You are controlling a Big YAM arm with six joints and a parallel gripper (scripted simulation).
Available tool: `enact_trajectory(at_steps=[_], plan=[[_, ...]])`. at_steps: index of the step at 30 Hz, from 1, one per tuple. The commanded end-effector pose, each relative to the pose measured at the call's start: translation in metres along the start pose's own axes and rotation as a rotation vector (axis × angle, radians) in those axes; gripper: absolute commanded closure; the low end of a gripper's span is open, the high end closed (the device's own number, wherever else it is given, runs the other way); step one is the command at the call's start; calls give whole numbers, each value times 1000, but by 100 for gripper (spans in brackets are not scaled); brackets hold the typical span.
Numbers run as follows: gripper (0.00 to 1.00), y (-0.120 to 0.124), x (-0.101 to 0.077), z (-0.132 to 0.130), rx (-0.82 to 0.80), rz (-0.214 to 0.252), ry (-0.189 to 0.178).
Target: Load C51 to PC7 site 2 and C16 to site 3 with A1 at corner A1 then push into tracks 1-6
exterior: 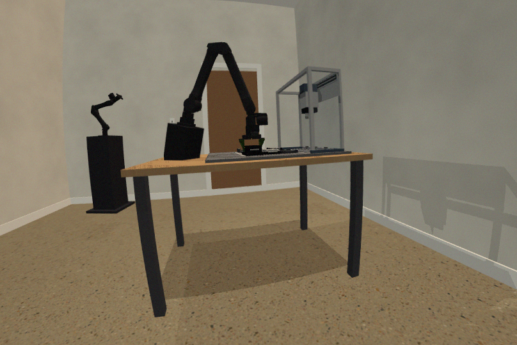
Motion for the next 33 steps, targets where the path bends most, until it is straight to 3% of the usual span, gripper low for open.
enact_trajectory(at_steps=[1,26,33], plan=[[0,-6,3,15,-2,-6,-29],[0,-6,3,15,-3,-5,-24],[0,-6,3,14,-6,-2,-8]])
Point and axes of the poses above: the point where the finger pads meet when closed, its own x axis out along the fingers, its own z axis across the jaws, y = z × x, the point moved 6 cm from there along -x, back along the fingers, and after that the axes turned 10 degrees about x, right-handed, at the moved point
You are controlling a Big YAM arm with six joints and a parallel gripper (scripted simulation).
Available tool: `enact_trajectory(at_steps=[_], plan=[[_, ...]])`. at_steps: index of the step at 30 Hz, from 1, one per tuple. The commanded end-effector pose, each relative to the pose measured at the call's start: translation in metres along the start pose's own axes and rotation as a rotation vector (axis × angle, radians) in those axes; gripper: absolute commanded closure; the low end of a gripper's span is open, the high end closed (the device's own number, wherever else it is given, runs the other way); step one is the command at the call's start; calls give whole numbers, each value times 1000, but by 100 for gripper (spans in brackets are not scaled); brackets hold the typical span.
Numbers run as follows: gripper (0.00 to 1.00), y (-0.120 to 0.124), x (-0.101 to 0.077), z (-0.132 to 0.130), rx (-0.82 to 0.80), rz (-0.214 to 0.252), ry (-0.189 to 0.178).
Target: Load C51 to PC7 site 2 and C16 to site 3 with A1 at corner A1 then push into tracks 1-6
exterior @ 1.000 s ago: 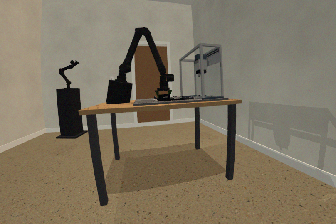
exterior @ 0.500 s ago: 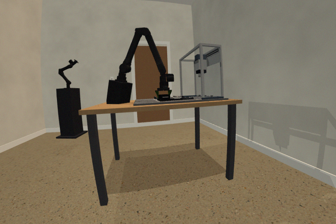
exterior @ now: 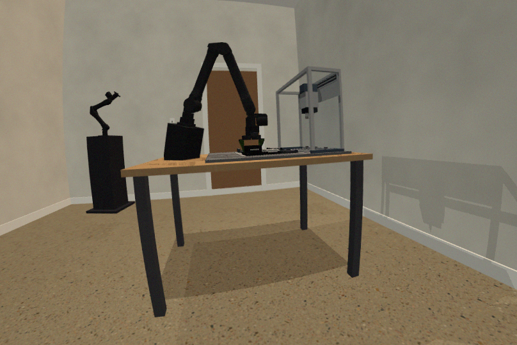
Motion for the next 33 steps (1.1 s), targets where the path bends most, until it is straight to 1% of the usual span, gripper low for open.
enact_trajectory(at_steps=[1,21,26,27,31,32,33], plan=[[0,-6,0,15,-6,-3,-14],[0,-5,0,18,-6,-3,-12],[0,-5,0,19,-6,-4,-18],[0,-4,-5,16,0,-6,-28],[0,-4,-5,16,0,-6,-28],[0,-5,0,18,-5,-5,-25],[0,-3,3,12,-6,-4,-21]])
Point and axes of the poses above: the point where the finger pads meet when closed, its own x axis out along the fingers, its own z axis across the jaws, y = z × x, the point moved 6 cm from there along -x, back along the fingers, and after that the axes turned 10 degrees about x, right-handed, at the moved point
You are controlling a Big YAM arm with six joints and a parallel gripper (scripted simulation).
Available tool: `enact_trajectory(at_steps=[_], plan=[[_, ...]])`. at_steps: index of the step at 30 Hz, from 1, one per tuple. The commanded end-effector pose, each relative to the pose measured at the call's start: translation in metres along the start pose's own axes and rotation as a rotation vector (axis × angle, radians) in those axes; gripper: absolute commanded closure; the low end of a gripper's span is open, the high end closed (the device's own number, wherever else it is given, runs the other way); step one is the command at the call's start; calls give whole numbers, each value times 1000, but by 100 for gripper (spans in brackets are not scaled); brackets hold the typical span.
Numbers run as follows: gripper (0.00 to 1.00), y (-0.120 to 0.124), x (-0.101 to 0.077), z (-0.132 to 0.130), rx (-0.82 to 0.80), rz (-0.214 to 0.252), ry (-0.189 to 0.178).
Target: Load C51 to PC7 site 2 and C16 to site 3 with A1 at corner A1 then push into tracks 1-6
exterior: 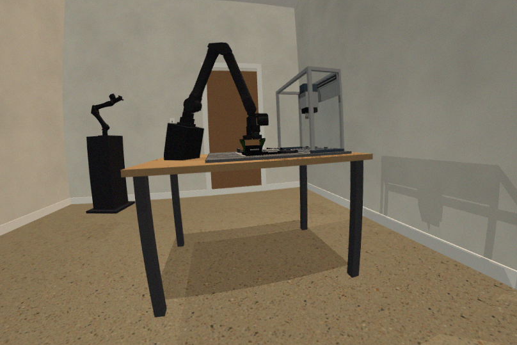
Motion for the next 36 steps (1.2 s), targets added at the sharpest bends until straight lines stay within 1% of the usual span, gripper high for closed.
enact_trajectory(at_steps=[1,27,28,29,30,31,36], plan=[[0,-1,5,-1,-7,-1,-3],[0,0,6,-4,-7,0,-1],[100,-4,-3,14,-6,-2,-12],[100,-3,-6,11,0,-5,-23],[100,-2,-3,18,-6,-3,-30],[100,-3,-6,11,0,-5,-23],[100,-3,-6,11,0,-5,-23]])
Point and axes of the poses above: the point where the finger pads meet when closed, its own x axis out along the fingers, its own z axis across the jaws, y = z × x, the point moved 6 cm from there along -x, back along the fingers, and after that the axes turned 10 degrees about x, right-handed, at the moved point
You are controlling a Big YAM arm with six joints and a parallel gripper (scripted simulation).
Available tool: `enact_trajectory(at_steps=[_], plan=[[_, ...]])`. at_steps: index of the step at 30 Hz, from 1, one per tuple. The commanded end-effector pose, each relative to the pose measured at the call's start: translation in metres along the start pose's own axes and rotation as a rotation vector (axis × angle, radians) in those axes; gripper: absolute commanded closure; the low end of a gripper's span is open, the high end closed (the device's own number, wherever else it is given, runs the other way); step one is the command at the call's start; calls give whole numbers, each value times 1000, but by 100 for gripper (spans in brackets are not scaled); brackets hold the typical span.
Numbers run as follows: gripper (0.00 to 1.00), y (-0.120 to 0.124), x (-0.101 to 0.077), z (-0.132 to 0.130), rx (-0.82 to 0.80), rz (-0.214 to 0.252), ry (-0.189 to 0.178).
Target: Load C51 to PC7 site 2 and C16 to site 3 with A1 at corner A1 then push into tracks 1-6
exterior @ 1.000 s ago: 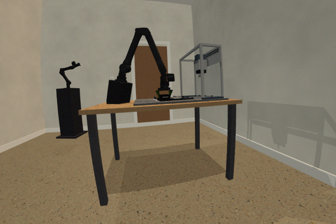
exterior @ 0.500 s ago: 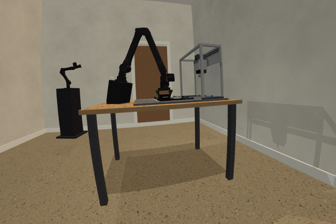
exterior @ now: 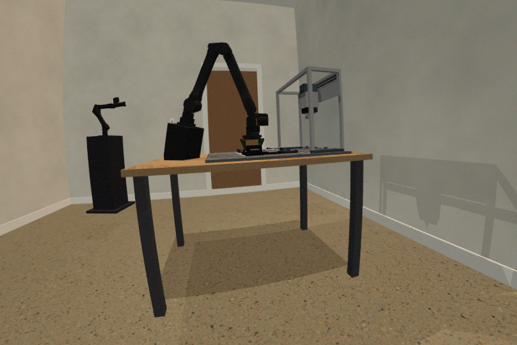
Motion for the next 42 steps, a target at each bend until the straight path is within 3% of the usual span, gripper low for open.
enact_trajectory(at_steps=[1,17,18,19,26,42], plan=[[100,-2,-6,13,0,-5,-32],[100,-2,-6,13,0,-5,-32],[100,-3,-18,23,-5,-5,-55],[100,-2,-21,23,-5,-5,-56],[100,3,-30,7,-3,0,-26],[100,1,-66,3,5,-3,-25]])
Point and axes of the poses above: the point where the finger pads meet when closed, its own x axis out along the fingers, its own z axis across the jaws, y = z × x, the point moved 6 cm from there along -x, back along the fingers, and after that the axes turned 10 degrees about x, right-handed, at the moved point
